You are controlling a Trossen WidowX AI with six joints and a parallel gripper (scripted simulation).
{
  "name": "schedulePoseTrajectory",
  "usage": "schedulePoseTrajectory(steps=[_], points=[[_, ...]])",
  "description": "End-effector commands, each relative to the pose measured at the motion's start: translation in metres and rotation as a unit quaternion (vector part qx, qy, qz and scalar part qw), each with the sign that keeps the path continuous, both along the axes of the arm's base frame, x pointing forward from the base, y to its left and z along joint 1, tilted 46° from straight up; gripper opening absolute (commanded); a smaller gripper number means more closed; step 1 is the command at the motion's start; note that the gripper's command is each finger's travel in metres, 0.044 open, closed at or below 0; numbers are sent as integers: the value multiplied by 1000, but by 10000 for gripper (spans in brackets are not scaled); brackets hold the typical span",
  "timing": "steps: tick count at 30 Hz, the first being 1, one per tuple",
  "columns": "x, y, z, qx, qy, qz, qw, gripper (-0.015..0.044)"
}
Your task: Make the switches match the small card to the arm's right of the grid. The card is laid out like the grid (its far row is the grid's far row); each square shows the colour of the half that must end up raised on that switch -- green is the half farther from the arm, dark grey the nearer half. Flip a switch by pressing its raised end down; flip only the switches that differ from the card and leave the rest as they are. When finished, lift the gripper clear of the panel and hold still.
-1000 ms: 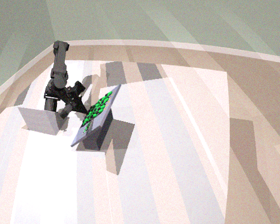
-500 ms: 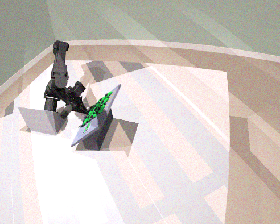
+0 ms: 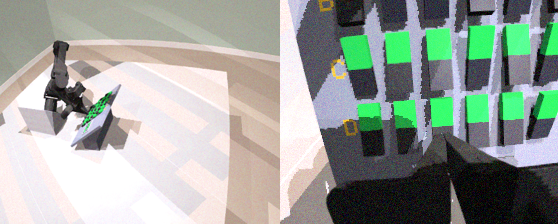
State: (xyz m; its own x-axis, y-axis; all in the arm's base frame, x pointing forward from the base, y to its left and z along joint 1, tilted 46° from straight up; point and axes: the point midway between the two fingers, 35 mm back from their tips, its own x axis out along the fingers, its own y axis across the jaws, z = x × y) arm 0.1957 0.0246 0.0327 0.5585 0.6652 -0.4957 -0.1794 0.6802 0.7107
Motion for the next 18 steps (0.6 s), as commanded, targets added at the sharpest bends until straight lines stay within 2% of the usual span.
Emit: schedulePoseTrajectory(steps=[1, 11, 18], points=[[1, 0, -1, -1, 1, -2, 1000, 0], [0, 0, 0, -1, 0, 0, 1000, 0], [-27, -38, 21, -11, 17, 4, 1000, 0]])
